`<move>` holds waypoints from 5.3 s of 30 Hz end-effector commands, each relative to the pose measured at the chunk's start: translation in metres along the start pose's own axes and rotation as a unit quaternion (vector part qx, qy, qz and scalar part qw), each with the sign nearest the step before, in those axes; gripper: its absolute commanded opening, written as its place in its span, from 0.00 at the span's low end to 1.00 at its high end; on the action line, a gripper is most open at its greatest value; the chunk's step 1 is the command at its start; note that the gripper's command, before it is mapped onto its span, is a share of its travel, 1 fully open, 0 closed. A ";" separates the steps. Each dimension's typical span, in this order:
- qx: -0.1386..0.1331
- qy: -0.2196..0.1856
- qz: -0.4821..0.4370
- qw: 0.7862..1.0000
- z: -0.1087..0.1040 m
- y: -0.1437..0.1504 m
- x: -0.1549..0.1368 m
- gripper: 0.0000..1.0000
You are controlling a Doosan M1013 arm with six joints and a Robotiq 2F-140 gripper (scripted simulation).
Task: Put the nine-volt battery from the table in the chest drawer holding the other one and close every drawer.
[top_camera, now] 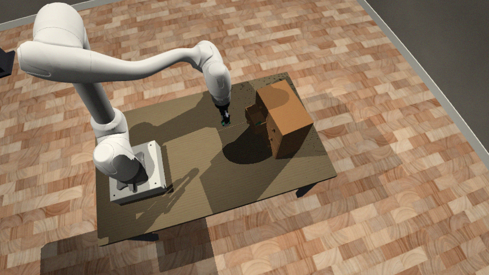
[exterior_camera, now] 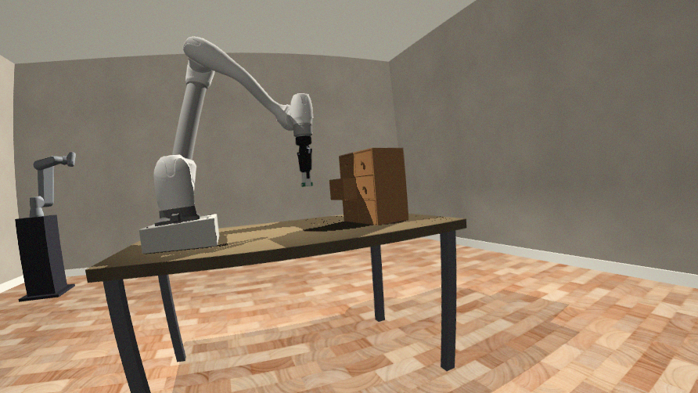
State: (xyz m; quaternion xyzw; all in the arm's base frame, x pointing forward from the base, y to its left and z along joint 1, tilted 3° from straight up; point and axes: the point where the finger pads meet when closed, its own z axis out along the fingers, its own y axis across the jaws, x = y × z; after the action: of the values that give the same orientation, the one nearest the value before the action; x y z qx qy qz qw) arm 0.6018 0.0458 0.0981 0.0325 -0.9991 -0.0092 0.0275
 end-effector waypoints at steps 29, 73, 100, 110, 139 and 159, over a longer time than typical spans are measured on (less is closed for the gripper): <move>0.000 -0.001 0.000 1.000 -0.052 0.000 0.000 0.14; 0.000 -0.294 0.000 0.956 -0.044 0.001 0.011 0.14; -0.004 -0.397 -0.002 0.918 -0.042 0.003 0.015 0.14; -0.002 -0.406 -0.001 0.914 -0.040 0.002 0.016 0.14; -0.001 -0.482 0.000 0.876 -0.038 0.001 0.019 0.14; 0.000 -0.562 0.000 0.827 -0.036 0.000 0.022 0.14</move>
State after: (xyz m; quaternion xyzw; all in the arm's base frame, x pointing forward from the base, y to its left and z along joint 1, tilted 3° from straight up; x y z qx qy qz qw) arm 0.5805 0.0471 0.1353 0.0180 -0.8491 -0.0189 -0.5275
